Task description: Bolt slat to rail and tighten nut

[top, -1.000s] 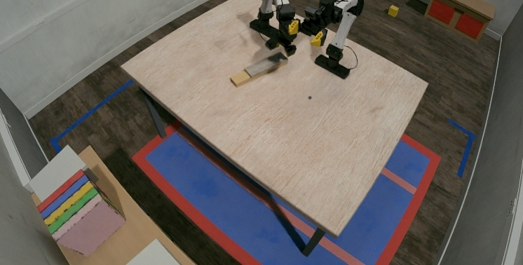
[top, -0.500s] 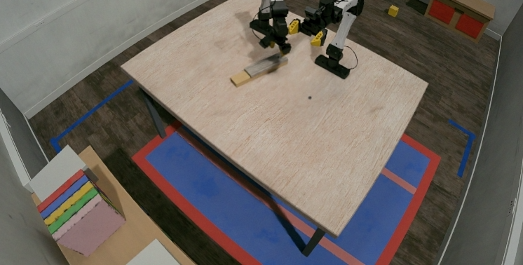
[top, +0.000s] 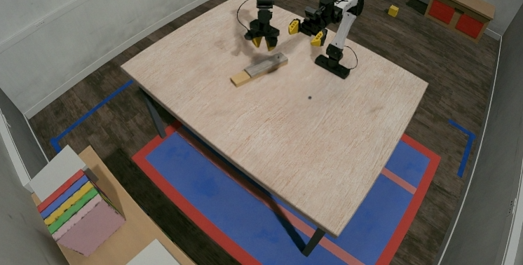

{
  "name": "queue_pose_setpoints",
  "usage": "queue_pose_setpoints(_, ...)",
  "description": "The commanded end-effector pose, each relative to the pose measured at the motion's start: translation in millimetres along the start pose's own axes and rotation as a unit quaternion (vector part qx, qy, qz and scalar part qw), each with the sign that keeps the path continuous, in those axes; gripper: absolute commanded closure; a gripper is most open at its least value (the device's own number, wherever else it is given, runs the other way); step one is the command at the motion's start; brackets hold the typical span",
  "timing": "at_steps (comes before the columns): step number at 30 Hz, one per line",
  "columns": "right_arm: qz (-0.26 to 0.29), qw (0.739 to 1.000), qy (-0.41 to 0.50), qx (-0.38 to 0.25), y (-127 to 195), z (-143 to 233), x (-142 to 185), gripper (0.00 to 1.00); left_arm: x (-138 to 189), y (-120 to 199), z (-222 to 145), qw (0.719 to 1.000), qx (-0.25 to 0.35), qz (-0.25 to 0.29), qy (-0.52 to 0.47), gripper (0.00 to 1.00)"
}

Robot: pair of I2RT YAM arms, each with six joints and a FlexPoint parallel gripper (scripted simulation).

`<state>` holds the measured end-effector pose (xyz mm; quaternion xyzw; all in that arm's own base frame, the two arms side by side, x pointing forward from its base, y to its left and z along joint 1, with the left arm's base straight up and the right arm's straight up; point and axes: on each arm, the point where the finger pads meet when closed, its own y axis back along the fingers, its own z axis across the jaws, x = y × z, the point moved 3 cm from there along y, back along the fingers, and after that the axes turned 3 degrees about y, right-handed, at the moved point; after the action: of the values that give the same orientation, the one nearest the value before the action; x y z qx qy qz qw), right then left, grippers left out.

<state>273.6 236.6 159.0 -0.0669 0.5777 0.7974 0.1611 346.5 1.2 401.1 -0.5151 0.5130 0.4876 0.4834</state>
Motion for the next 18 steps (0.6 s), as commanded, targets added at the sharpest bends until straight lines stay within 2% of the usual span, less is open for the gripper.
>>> queue_pose_setpoints(1,-0.063,0.996,0.029,-0.047,18,2,-32,0.0,-6,2,-1,1.0,0.004,-0.008,-0.002,0.0)
queue_pose_setpoints(9,-0.162,0.983,0.053,-0.074,51,-16,-80,0.0,-6,2,-1,1.0,0.004,-0.008,-0.002,0.0)
queue_pose_setpoints(11,-0.162,0.983,0.053,-0.074,51,-16,-80,0.0,-6,2,-1,1.0,0.004,-0.008,-0.002,0.0)
queue_pose_setpoints(18,-0.251,0.962,0.076,-0.078,86,-36,-116,0.0,-6,2,-1,1.0,0.004,-0.008,-0.002,0.0)
